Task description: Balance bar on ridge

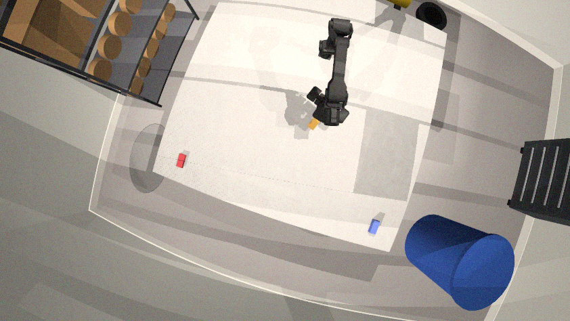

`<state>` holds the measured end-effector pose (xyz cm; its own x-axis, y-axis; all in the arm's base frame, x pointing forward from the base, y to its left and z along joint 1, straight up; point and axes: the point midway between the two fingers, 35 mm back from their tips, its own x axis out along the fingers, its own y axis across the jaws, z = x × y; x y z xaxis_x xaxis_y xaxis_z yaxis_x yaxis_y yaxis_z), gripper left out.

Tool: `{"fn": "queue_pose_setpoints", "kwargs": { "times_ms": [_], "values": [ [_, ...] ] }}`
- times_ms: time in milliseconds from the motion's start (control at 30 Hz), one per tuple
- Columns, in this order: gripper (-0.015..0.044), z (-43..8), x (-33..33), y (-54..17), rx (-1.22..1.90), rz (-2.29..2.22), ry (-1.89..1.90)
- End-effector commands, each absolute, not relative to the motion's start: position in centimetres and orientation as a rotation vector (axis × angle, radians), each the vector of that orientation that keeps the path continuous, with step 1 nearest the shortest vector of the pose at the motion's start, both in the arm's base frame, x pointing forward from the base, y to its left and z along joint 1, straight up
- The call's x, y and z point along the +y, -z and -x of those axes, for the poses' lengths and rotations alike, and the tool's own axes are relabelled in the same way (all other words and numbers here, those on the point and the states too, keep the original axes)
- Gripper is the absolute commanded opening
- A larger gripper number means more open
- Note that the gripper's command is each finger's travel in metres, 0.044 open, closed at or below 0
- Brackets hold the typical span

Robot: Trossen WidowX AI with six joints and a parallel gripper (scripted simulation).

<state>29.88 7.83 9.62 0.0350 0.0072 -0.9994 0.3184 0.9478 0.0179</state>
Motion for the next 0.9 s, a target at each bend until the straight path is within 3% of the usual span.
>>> {"fn": "queue_pose_setpoints", "kwargs": {
  "times_ms": [0, 267, 600, 867],
  "values": [
    [0.0185, -29.9, 7.8, -9.6, 1.522, -0.263, 0.244],
    [0.0185, -29.9, 7.8, -9.6, 1.522, -0.263, 0.244],
    [0.0440, -29.9, 7.8, -9.6, 1.522, -0.263, 0.244],
    [0.0440, -30.2, 7.9, -15.3, 1.522, -0.264, 0.243]
  ]
}}
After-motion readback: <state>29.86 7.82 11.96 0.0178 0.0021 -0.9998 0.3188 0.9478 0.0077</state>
